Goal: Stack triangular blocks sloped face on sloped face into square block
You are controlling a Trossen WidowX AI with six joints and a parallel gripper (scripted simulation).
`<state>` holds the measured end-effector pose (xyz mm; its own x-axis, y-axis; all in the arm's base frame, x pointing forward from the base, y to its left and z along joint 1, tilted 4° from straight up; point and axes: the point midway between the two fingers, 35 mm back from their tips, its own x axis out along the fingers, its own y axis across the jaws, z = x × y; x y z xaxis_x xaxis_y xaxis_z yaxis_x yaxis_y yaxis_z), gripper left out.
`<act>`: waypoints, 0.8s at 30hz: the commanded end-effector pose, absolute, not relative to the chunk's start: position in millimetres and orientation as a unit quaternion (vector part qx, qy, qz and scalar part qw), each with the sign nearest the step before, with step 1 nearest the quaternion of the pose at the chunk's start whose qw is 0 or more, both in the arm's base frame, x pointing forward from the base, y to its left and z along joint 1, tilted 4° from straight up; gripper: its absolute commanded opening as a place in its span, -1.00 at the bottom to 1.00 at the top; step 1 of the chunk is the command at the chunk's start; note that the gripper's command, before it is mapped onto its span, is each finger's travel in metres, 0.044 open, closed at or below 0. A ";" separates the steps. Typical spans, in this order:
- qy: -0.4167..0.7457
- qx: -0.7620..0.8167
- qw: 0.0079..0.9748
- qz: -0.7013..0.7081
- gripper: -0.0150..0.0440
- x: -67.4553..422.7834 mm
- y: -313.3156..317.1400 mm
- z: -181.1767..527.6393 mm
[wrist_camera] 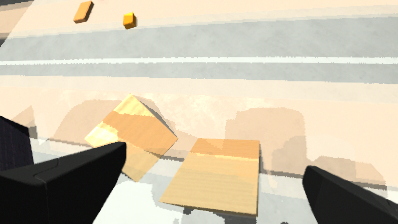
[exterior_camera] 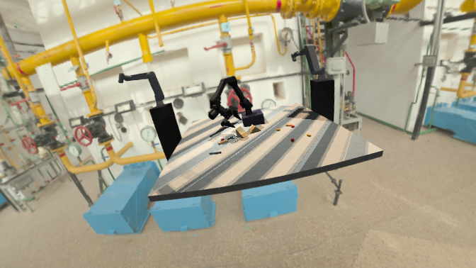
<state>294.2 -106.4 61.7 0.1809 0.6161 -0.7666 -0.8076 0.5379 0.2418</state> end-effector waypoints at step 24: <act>0.242 -0.346 0.523 0.740 1.00 248.0 -48.1 20.7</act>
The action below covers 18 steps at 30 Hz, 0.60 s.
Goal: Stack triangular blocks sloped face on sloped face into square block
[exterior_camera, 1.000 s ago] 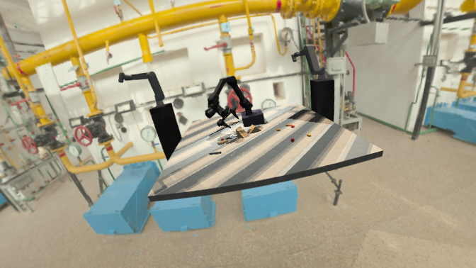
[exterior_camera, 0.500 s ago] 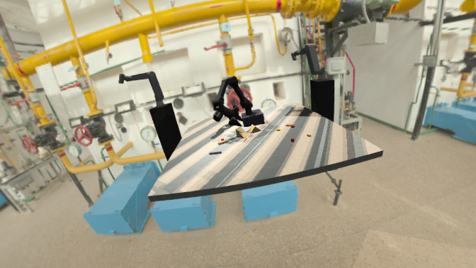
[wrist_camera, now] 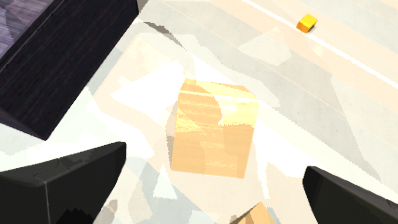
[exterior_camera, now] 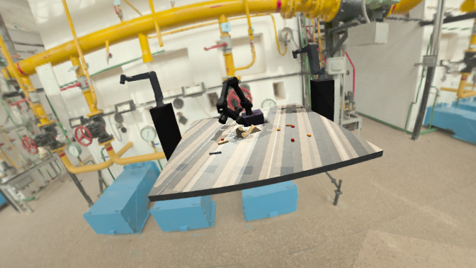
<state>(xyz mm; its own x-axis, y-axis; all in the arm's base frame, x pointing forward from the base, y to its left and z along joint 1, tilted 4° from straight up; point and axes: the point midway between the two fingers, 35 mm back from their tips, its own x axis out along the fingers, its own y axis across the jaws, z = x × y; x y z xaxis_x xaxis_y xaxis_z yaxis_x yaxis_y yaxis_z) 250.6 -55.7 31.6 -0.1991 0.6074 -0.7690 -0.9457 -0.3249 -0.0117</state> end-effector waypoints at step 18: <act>0.240 -0.344 0.524 0.742 1.00 235.0 3.6 -44.3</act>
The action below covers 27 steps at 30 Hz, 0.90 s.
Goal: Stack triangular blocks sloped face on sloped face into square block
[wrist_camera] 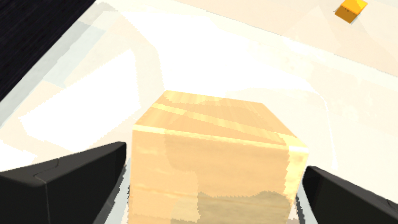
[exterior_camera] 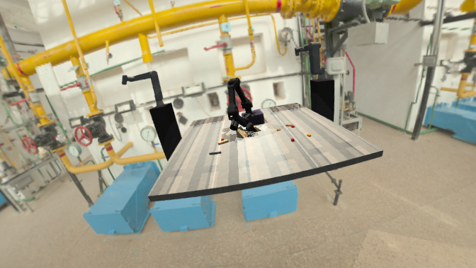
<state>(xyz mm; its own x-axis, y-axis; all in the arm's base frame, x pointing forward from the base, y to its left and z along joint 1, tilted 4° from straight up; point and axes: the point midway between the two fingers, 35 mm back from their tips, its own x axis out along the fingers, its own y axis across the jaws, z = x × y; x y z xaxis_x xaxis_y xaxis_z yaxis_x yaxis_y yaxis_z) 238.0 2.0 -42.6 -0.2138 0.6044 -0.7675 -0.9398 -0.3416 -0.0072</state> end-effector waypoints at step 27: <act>0.242 -0.346 0.522 0.741 0.04 235.7 1.9 -43.8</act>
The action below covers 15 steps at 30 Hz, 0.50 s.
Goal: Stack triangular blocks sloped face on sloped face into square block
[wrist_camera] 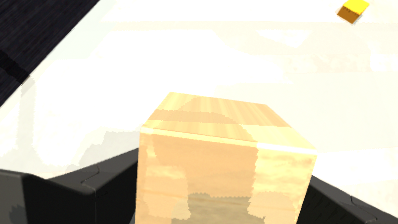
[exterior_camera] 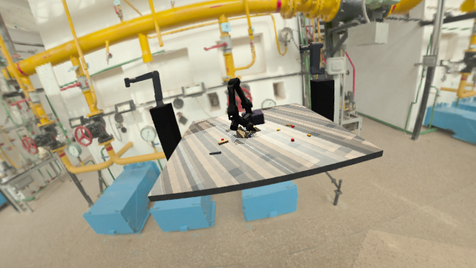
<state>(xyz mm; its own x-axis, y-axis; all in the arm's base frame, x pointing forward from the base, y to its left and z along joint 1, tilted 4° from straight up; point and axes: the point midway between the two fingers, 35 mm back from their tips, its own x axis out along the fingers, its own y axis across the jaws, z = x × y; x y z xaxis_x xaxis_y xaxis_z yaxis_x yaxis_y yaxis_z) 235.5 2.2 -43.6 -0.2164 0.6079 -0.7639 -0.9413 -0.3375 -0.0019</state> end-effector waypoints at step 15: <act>0.241 -0.346 0.522 0.741 -0.49 238.1 5.5 19.8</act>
<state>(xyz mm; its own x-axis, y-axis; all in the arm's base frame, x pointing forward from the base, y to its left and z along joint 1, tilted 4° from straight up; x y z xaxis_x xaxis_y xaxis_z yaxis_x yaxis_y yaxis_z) 235.3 4.6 2.0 -0.2264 0.6075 -0.7614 -0.9401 -0.3410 0.0074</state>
